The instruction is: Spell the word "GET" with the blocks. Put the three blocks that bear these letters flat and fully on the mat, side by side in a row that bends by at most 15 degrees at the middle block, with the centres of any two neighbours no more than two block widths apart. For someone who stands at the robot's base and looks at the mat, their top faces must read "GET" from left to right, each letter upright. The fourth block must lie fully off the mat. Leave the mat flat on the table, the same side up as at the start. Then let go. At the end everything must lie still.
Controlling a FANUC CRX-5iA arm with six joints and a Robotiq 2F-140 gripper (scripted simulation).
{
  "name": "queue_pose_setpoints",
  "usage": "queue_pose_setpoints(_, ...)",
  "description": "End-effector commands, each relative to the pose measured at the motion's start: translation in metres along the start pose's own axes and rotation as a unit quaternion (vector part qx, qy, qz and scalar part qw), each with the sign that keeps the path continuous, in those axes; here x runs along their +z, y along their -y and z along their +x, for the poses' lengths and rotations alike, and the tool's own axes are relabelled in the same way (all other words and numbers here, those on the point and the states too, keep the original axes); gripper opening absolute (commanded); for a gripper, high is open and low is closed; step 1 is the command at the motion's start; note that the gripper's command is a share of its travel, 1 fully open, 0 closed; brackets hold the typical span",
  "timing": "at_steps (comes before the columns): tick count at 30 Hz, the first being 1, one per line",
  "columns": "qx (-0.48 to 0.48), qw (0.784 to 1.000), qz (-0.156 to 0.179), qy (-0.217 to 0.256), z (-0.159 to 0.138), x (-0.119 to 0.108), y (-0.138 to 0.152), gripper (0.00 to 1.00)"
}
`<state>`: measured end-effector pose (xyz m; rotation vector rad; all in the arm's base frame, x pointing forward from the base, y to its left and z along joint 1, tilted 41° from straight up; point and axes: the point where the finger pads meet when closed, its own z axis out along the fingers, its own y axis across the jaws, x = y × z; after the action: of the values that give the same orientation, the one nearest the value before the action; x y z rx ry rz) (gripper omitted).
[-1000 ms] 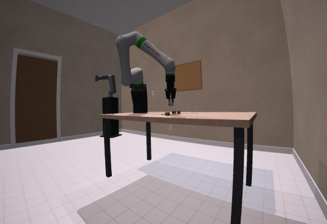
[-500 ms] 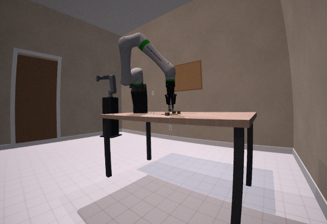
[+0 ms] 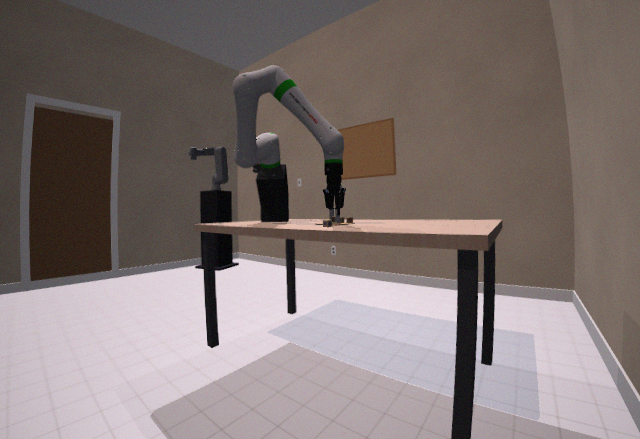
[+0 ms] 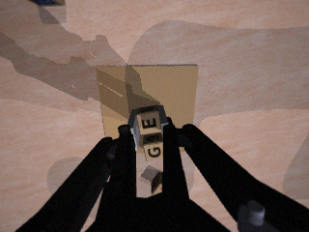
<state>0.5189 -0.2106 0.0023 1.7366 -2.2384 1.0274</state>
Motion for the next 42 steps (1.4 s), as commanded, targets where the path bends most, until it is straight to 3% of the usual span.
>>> queue_pose_setpoints(1, 0.000, 1.000, 0.000, 0.000, -0.0001, 0.0000, 0.0001, 0.16)
queue_pose_setpoints(42, 0.000, 1.000, 0.000, 0.000, -0.0001, 0.0039, 0.0001, 0.16)
